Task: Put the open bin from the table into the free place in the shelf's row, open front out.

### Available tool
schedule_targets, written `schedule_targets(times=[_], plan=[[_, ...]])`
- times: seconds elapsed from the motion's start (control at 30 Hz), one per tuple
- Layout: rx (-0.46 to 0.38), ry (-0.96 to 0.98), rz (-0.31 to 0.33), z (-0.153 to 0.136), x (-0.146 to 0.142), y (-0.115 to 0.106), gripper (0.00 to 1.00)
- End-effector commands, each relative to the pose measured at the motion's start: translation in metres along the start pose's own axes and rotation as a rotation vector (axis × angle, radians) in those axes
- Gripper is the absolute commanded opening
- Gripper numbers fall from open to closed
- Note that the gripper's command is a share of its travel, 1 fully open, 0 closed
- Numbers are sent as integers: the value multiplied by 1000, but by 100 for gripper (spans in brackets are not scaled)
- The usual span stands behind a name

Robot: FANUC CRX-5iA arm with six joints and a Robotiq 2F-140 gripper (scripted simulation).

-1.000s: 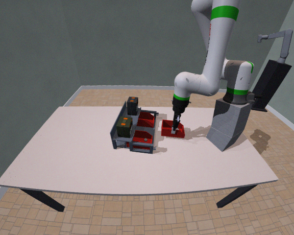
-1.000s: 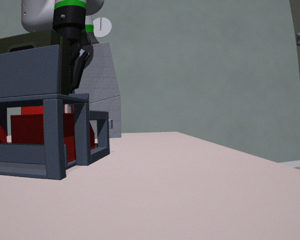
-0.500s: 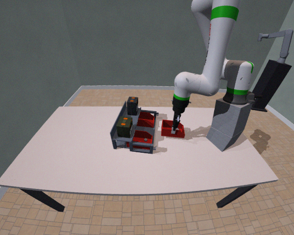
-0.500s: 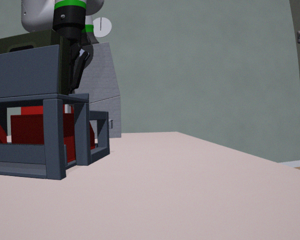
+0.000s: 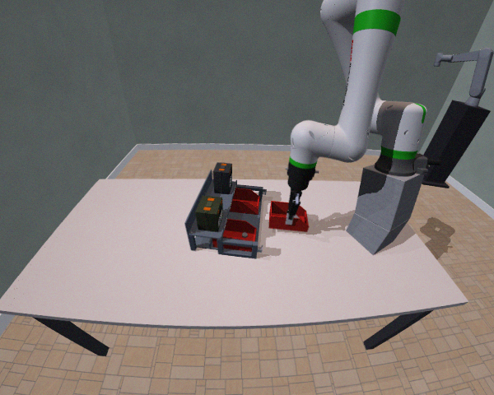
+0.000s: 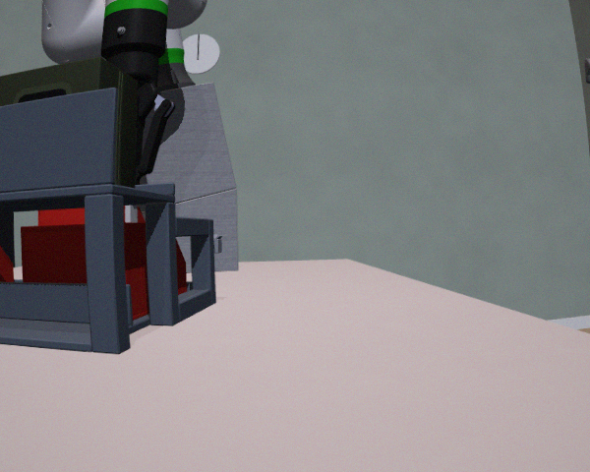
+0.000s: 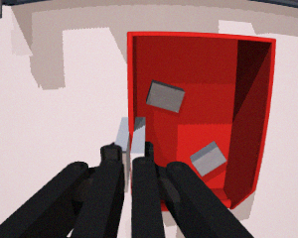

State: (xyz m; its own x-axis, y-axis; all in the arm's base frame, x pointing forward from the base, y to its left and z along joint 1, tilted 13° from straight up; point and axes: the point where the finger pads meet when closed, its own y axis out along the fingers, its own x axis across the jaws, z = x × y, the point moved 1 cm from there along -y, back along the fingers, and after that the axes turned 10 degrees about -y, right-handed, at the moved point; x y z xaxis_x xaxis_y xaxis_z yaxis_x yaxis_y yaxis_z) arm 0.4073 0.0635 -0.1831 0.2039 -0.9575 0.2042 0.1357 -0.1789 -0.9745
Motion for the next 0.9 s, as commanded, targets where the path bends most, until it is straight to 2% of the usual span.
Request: schedule_targets(times=[0.0, 0.43, 0.87], plan=[[-2, 0, 0, 6, 1, 0, 0], [-2, 0, 0, 29, 5, 0, 0], [-2, 0, 0, 31, 5, 0, 0]])
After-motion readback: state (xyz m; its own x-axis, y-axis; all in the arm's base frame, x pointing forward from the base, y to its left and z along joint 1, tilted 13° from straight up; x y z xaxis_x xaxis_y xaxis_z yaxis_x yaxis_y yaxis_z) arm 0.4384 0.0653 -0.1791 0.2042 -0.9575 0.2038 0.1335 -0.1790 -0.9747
